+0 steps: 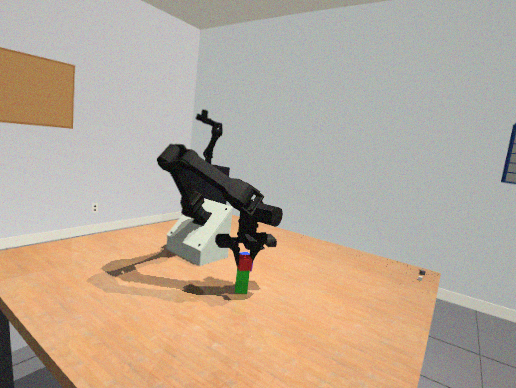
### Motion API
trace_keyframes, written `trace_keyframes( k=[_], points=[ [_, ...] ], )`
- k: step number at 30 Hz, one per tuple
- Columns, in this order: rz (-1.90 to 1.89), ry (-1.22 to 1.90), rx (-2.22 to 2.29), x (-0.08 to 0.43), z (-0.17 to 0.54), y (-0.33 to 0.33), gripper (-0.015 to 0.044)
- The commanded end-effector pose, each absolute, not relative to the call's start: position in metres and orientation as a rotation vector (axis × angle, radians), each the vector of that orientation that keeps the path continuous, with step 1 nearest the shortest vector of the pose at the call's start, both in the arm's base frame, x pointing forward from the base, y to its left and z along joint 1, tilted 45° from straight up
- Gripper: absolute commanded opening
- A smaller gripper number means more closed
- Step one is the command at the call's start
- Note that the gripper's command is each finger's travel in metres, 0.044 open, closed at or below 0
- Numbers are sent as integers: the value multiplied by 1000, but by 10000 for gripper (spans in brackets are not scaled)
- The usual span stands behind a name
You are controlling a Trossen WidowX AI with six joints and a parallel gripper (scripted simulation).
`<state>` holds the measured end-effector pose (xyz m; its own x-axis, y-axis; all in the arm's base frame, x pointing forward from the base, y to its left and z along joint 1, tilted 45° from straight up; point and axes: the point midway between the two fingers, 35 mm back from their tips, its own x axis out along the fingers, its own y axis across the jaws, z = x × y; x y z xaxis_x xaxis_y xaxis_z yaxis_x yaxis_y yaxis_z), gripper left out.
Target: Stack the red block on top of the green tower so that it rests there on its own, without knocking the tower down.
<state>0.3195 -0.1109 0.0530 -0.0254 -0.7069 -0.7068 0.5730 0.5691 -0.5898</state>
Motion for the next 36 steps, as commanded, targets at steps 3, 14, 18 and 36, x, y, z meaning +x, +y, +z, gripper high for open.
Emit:
trace_keyframes(
  k=[3, 14, 18, 36],
  points=[
    [-1028, 1223, -143, 320, 55, -110, 0],
    [-1026, 1226, -139, 319, 53, -110, 263],
    [-1026, 1226, -139, 319, 53, -110, 368],
    [-1026, 1226, -139, 319, 53, -110, 440]
  ],
)
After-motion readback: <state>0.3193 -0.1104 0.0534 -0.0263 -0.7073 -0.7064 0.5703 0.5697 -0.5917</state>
